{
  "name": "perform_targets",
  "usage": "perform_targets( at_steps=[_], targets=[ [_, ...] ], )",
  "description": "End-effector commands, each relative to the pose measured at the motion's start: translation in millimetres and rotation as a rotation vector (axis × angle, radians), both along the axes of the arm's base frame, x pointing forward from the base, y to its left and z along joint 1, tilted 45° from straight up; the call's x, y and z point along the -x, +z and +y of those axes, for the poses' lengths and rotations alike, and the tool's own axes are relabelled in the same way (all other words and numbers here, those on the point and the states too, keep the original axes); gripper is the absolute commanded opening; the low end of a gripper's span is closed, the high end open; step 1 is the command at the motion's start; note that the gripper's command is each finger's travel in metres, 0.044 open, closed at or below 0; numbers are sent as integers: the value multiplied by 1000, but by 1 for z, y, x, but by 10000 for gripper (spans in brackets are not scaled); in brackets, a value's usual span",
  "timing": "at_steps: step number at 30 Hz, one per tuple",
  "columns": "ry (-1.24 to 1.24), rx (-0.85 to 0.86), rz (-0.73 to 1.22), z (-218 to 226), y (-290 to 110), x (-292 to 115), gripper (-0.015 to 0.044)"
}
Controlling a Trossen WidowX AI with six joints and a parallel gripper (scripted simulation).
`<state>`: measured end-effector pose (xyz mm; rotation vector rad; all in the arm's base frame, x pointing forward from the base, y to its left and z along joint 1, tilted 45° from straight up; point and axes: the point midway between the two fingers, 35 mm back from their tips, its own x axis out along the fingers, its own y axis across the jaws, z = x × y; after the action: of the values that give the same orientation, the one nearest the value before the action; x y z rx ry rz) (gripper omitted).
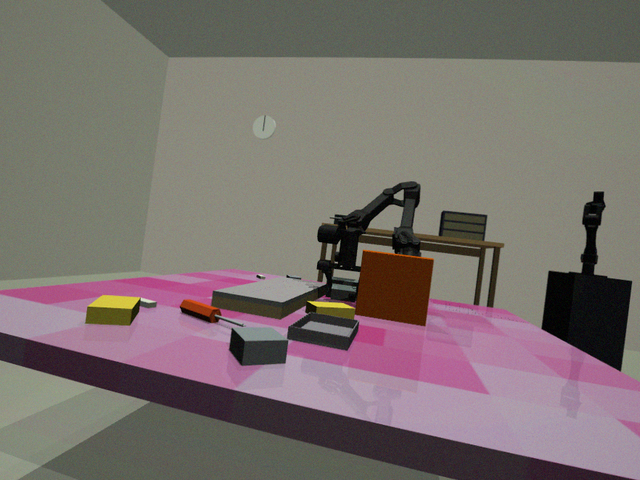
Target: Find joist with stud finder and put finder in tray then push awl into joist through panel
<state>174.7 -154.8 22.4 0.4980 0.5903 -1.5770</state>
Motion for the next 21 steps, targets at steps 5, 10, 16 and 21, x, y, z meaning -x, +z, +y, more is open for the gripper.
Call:
perform_targets(
  at_steps=[5,10,16,21],
  targets=[
    [0,-2,-11,6,7,-4,0],
    [0,-3,-11,10,11,-5,0],
    [0,-3,-11,15,16,-6,0],
    [0,-3,-11,20,20,-6,0]
  ],
)
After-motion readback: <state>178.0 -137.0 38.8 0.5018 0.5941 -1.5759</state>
